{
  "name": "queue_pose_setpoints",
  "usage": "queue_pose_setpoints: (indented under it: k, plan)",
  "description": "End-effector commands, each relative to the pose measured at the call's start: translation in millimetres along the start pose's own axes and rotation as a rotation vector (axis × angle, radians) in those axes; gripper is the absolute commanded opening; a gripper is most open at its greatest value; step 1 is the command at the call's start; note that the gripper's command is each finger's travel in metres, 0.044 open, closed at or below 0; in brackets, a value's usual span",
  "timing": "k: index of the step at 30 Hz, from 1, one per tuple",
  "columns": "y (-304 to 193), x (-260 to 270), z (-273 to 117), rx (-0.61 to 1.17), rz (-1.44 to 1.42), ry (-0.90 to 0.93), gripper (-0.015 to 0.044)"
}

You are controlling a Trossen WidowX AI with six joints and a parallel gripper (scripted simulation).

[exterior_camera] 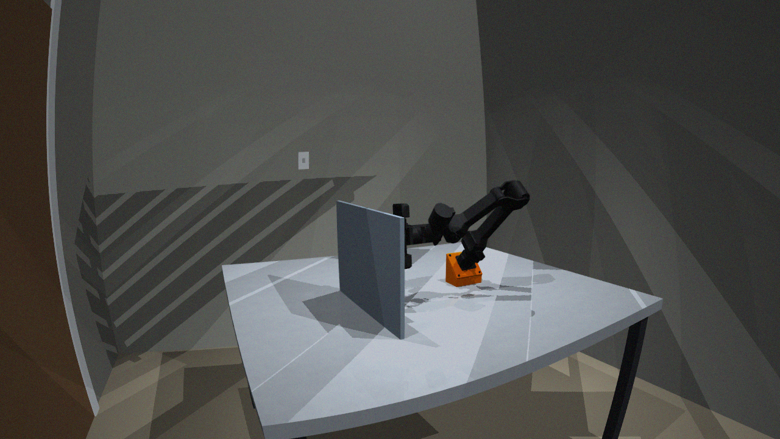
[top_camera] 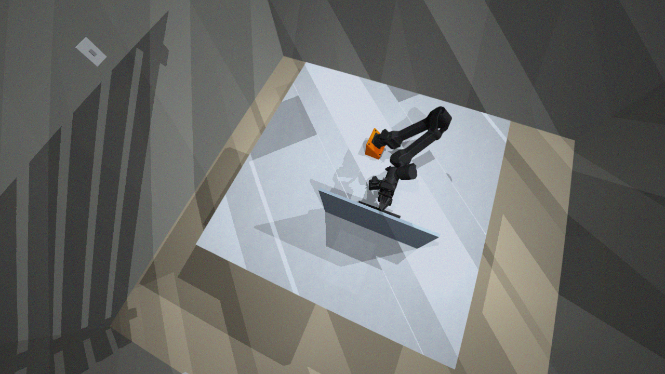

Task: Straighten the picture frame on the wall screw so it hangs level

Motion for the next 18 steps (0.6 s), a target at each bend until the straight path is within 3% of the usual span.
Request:
queue_pose_setpoints:
  k: [1,15,18]
  plan:
    - [-0.2,-0.5,-0.1,0.001,-0.029,0.001,0.0000]
    - [-0.3,-1.4,0.1,0.000,-0.099,0.001,0.0000]
    - [-0.2,-0.9,0.2,-0.001,-0.079,0.000,0.0079]
Point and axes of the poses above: the point midway between the two fingers, 35 mm back from their tips, its own z axis out along the fingers, its own x axis across the jaws, y = z × x, the point moved 4 cm from there along -z, back along the fingers, and after that the axes turned 3 degrees about z, right-handed, at the moved point
